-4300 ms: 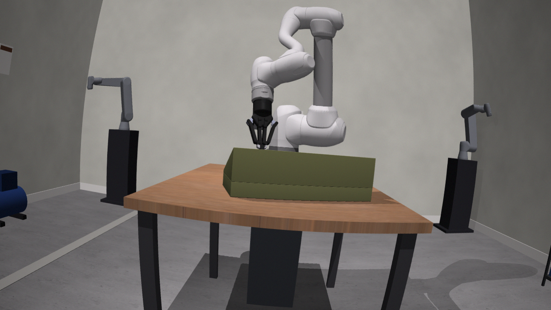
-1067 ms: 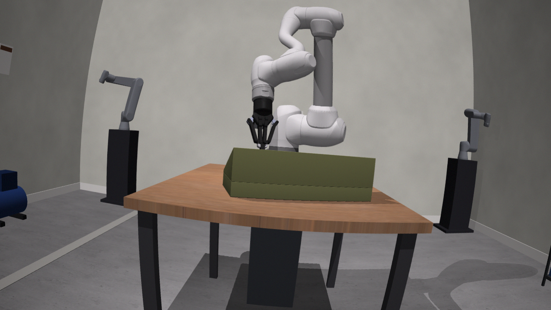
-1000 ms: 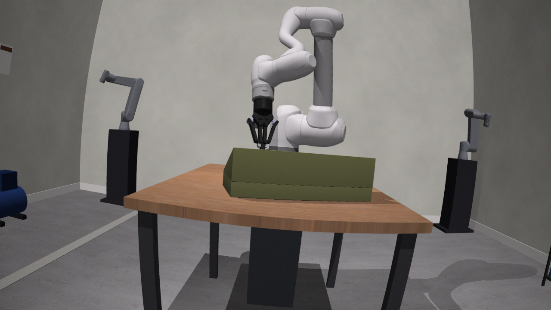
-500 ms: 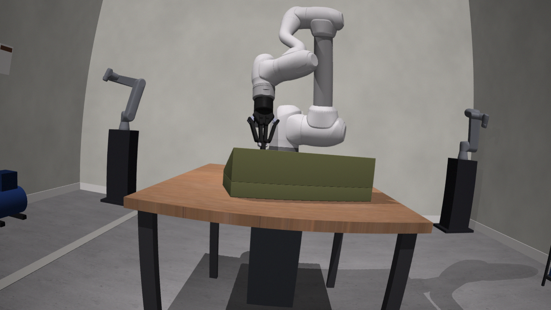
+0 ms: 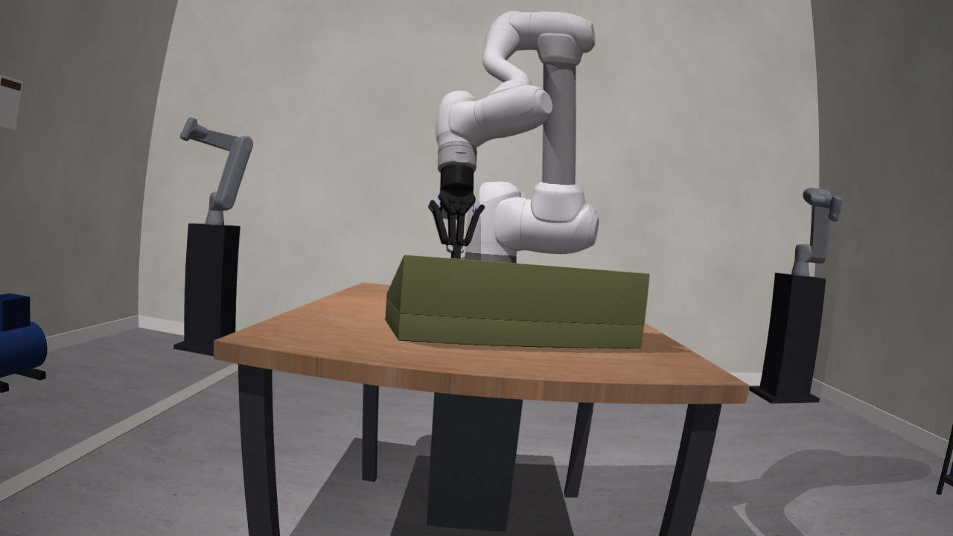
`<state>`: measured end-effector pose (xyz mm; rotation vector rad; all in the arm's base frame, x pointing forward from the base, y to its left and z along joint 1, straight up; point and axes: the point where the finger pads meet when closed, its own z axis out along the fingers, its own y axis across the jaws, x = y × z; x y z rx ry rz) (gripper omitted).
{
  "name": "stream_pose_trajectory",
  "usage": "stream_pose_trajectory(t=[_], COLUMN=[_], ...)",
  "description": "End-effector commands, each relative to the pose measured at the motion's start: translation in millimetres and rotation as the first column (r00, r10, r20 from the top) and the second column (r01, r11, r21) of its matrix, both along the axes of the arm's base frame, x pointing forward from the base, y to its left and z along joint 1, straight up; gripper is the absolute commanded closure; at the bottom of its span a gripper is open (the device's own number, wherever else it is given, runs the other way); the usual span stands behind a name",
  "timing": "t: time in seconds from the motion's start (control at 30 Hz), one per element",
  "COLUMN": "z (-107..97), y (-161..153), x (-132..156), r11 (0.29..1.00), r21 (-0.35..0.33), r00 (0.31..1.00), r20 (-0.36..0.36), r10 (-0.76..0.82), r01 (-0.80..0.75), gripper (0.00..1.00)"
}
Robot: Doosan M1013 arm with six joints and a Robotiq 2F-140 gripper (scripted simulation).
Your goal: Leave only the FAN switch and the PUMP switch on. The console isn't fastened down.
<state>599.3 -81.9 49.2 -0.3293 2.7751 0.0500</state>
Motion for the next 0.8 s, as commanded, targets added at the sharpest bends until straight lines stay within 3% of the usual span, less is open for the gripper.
stream_pose_trajectory(t=[0.0,0.77], z=[0.9,2.2], y=[0.2,1.0], x=[1.4,4.7], r11=[1.000,1.000], r21=[0.000,0.000], r00=[1.000,1.000], r20=[0.001,0.001], r10=[0.000,0.000], r01=[0.000,0.000], gripper=[0.90,0.90])
